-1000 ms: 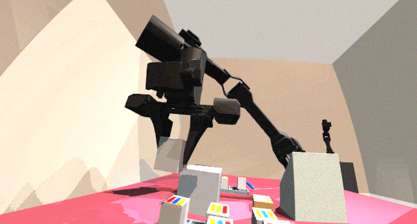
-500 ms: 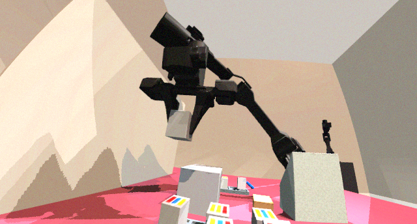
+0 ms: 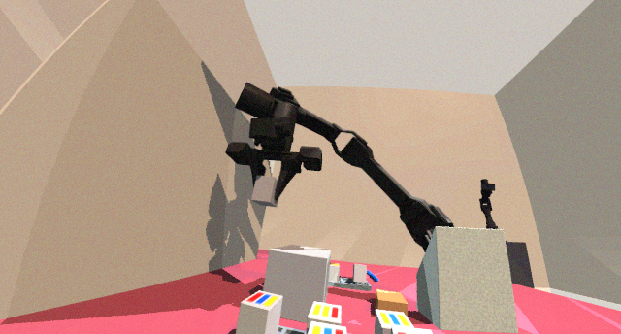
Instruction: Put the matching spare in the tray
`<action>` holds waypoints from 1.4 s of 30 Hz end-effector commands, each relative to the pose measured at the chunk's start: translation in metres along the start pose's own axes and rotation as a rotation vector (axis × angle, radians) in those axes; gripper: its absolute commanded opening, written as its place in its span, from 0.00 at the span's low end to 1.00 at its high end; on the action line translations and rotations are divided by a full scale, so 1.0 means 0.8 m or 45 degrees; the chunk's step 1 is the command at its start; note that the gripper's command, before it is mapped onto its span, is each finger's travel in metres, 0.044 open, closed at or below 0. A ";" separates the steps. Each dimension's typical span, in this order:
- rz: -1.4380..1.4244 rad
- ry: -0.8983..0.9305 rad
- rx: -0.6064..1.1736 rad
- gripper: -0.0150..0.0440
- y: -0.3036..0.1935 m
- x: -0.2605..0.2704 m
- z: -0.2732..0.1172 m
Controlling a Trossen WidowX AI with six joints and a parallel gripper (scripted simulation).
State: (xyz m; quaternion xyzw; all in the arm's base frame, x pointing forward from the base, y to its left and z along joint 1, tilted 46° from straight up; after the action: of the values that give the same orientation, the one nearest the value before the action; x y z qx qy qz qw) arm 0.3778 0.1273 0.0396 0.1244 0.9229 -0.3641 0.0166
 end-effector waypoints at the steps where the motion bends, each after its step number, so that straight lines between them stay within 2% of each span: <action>1: 0.017 -0.005 -0.011 0.25 -0.030 -0.011 -0.004; 19: 0.035 -0.014 -0.002 0.25 -0.189 -0.040 -0.005; 34: 0.004 -0.018 0.069 0.25 -0.329 -0.021 0.000; 42: 0.001 -0.017 0.077 0.25 -0.342 -0.018 0.002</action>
State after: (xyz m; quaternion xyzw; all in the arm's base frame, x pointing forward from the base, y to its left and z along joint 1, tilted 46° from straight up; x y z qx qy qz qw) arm 0.3255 -0.0695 0.2230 0.1284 0.9115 -0.3903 0.0193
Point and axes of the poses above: the point midway between the two fingers, 35 mm back from their tips, its own z axis out along the fingers, its own x axis across the jaws, y = z × x, the point moved 3 cm from there along -z, back along the fingers, and after that the axes turned 11 degrees about z, right-handed, at the moved point
